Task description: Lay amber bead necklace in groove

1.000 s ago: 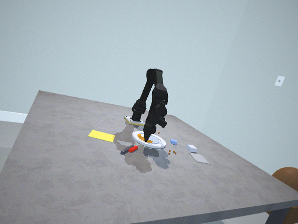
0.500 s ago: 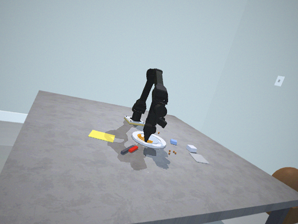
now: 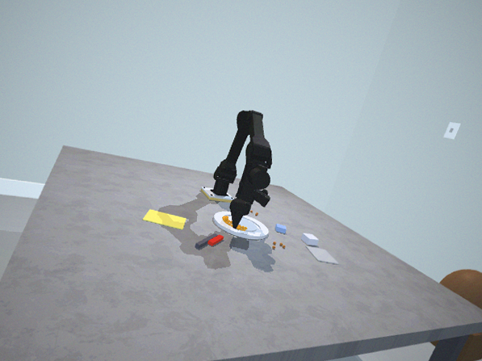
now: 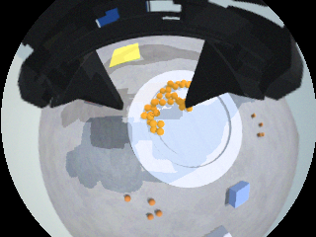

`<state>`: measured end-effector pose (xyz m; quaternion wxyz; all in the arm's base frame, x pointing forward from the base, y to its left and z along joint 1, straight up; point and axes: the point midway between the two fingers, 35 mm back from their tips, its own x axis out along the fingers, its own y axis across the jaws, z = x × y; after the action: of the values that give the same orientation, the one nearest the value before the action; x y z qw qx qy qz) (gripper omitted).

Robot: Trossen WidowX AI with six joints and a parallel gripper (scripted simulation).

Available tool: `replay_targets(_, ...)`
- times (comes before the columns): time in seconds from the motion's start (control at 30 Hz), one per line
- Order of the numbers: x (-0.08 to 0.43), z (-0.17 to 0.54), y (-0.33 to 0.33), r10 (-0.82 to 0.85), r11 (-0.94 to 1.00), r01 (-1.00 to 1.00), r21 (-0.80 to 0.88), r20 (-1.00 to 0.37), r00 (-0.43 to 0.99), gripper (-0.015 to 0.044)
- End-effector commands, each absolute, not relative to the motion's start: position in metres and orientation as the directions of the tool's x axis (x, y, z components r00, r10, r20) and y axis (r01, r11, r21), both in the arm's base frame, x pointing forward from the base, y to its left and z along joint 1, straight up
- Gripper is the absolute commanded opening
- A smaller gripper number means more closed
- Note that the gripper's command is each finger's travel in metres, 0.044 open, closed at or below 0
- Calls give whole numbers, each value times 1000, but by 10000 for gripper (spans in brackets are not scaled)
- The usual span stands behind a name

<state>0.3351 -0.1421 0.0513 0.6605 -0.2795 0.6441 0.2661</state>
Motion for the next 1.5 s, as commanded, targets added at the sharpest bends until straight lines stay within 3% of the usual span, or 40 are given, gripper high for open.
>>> replay_targets(0.0,331,56,-137,-10,854,-519,-25,-999,31,309)
replay_targets(0.23,320,65,-125,-10,992,125,-6,-1000,29,125)
replay_targets(0.43,310,72,-115,-10,770,638,9,-1000,27,120)
replay_targets(0.53,306,74,-111,-10,665,746,13,-1000,27,120)
replay_targets(0.83,299,78,-105,-10,262,965,22,-1000,26,120)
replay_targets(1.47,299,78,-105,-10,246,969,22,-1000,26,120)
